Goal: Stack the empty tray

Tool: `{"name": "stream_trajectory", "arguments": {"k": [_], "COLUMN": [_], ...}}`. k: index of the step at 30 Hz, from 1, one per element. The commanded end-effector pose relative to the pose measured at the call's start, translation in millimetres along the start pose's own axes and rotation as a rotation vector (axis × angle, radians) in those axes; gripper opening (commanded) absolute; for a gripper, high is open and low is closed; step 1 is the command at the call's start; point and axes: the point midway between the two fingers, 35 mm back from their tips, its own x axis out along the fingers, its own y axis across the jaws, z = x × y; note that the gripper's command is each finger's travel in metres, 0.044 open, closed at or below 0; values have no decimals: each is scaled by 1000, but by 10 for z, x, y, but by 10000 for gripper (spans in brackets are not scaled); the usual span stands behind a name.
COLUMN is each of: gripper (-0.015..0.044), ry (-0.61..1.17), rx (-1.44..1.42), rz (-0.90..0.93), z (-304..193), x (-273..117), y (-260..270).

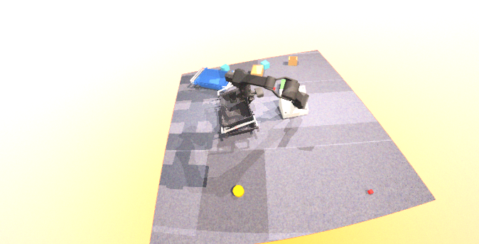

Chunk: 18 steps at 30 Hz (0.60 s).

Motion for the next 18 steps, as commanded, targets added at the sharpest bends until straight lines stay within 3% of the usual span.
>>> {"name": "stream_trajectory", "arguments": {"k": [1, 18], "gripper": [0, 0], "ry": [2, 0], "rx": [-9, -1], "rz": [-20, -2], "z": [-39, -6], "x": [47, 12], "y": [-14, -4]}}
